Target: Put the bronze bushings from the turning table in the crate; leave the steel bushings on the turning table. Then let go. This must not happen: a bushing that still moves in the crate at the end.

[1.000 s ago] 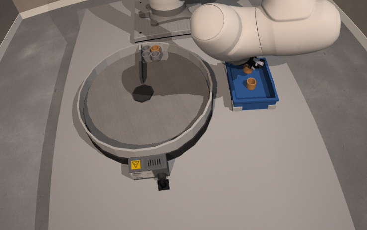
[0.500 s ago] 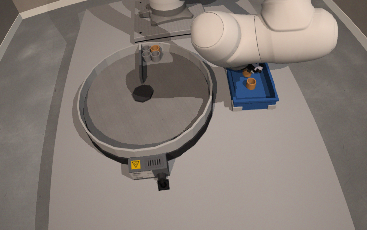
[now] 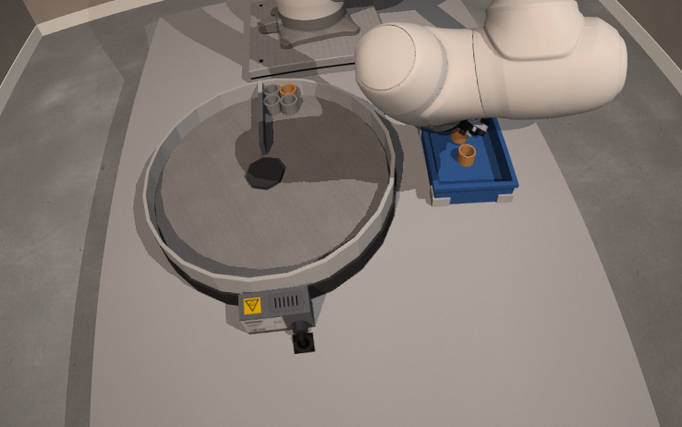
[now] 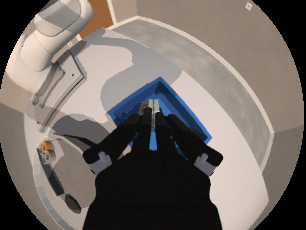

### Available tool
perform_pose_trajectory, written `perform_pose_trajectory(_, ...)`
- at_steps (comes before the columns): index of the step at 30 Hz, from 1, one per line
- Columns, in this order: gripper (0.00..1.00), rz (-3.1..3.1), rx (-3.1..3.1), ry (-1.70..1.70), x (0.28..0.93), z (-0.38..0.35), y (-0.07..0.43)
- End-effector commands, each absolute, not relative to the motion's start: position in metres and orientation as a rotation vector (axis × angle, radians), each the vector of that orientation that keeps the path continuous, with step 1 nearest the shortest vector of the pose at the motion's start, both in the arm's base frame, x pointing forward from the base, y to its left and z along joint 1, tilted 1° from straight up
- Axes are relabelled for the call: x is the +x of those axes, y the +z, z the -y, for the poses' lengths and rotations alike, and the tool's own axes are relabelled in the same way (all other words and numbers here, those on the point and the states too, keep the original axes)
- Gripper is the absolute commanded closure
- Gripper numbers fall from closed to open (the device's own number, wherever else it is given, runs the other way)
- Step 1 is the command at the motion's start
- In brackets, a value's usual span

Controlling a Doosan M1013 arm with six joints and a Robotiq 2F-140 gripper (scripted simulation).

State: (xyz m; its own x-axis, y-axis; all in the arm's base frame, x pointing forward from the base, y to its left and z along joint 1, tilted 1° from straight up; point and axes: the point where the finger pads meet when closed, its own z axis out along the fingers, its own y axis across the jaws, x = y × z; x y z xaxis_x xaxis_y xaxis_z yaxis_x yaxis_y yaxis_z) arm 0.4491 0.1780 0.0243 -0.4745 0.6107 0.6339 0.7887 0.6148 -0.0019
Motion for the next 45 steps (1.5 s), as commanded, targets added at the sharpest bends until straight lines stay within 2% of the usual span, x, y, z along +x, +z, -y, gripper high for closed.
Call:
perform_pose_trajectory(1,1.0,2.242,-1.096,-0.39,0.4491,-0.1781,0.0244)
perform_pose_trajectory(45,1.0,2.242,-1.096,-0.39,0.4491,-0.178,0.0206)
